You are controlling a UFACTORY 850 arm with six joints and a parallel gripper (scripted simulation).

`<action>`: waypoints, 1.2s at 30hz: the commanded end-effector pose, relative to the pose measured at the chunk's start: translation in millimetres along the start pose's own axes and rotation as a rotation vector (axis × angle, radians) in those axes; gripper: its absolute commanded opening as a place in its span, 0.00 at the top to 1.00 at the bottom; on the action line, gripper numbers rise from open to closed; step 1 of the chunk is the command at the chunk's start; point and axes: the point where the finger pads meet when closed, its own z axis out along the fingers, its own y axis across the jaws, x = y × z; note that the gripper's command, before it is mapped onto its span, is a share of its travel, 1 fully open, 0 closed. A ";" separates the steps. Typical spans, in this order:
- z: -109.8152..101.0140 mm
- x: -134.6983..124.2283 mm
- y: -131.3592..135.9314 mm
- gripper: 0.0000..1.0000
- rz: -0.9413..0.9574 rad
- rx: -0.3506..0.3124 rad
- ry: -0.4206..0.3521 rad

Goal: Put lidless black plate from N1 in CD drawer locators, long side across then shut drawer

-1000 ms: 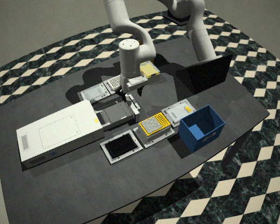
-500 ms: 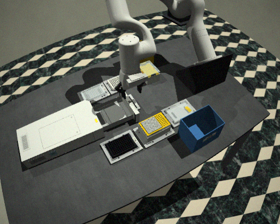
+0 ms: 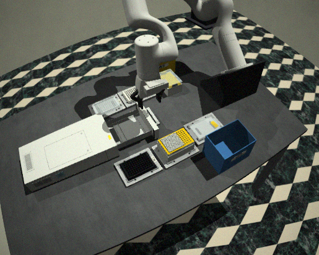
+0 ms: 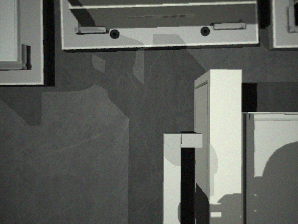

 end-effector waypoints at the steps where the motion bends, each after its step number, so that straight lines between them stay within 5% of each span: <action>1: -7.2 0.1 0.6 0.12 0.000 -0.001 0.001; 34: -42.3 0.1 0.6 0.12 0.001 -0.001 0.001; 35: -41.9 4.0 3.8 0.00 0.034 -0.001 0.001; 36: -41.6 7.8 6.9 0.00 0.067 -0.001 0.001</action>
